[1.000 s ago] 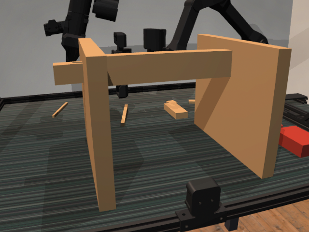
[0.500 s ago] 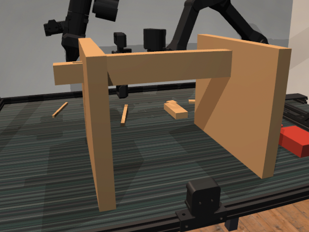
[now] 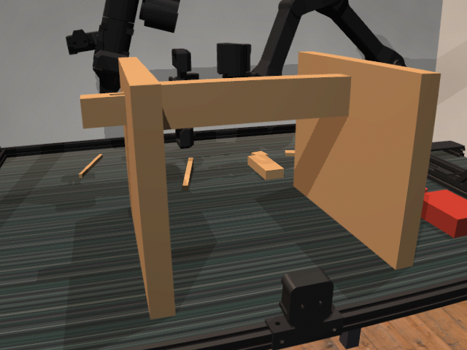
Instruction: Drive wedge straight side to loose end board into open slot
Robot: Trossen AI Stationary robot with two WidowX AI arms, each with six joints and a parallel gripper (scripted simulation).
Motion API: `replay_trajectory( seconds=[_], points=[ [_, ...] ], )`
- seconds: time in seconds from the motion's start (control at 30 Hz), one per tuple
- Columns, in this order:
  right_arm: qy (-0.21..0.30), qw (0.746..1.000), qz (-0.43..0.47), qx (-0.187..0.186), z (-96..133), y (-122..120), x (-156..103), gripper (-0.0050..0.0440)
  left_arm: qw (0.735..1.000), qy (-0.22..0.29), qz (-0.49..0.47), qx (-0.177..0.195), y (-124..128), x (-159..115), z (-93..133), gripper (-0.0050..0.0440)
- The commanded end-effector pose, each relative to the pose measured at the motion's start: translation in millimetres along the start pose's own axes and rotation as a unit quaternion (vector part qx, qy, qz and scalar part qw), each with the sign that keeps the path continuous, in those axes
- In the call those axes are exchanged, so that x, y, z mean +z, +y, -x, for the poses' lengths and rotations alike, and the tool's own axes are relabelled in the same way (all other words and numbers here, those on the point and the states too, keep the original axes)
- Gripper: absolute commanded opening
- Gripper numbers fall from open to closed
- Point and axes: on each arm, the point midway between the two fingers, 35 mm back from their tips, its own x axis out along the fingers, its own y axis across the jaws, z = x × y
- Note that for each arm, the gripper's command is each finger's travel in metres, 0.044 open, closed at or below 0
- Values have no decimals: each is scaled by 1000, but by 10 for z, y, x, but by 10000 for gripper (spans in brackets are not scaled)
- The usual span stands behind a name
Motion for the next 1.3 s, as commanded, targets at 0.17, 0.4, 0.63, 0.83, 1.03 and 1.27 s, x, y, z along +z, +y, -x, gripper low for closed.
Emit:
replay_trajectory(
  seconds=[0.17,0.4,0.63,0.83,1.03,1.27],
  points=[
    [0,1000,0,2,1,13,-2,0,1000,1,-2,-1,1,562,71,440],
    [0,1000,0,2,1,13,-2,0,1000,17,24,-2,-9,753,84,440],
    [0,1000,0,2,1,13,-2,0,971,96,217,10,-11,698,7,440],
    [0,1000,0,2,1,13,-2,0,905,158,391,52,-10,649,-42,440],
    [0,1000,0,2,1,13,-2,0,822,197,523,106,-8,611,-71,440],
    [0,1000,0,2,1,13,-2,0,671,223,678,203,-5,567,-95,440]
  ],
)
